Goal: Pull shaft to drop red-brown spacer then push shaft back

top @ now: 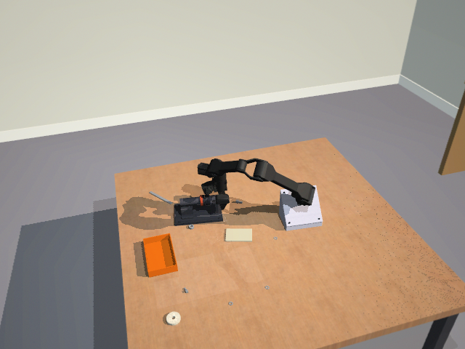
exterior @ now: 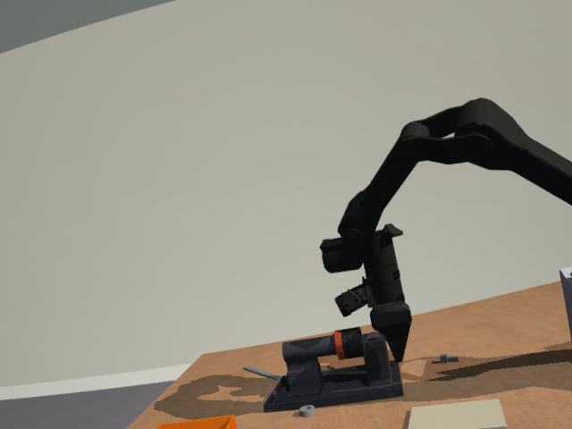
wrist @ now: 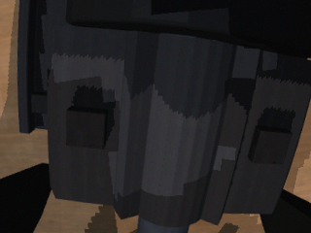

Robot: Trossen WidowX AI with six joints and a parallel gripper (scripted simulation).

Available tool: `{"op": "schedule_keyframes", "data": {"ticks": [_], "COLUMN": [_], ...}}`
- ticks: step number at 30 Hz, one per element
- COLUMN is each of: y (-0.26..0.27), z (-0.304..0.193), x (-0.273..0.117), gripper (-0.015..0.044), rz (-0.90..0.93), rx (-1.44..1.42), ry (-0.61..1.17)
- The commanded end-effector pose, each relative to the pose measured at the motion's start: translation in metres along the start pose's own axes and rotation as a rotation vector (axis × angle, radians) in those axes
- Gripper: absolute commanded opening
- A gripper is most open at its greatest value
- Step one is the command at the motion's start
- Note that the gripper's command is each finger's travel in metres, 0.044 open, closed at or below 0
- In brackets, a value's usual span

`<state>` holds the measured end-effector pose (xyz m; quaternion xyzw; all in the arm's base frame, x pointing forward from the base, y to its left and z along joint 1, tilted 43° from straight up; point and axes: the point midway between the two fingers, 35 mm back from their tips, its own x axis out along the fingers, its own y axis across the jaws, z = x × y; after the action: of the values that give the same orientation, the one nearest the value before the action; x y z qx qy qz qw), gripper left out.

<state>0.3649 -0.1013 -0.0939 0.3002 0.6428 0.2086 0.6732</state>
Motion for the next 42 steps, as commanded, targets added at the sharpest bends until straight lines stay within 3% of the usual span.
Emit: {"op": "schedule_keyframes", "data": {"ticks": [1,3,18,25,42], "y": [0.0014,0.0014,0.0005,0.0005,0.0004], "z": [-0.0010,-0.0010,0.0003,0.0001,-0.0093], "x": [0.0018,0.0018,0.0007,0.0007,0.0008], "gripper": [0.0440,0.0440,0.0046,0.0000,0.0000], "rz": [0.004,0.004,-0.001,0.000,0.003], "rx": [0.004,0.004,-0.001,0.000,0.004], "ry": [-0.001,-0.001,-0.001,-0.001,-0.001]}}
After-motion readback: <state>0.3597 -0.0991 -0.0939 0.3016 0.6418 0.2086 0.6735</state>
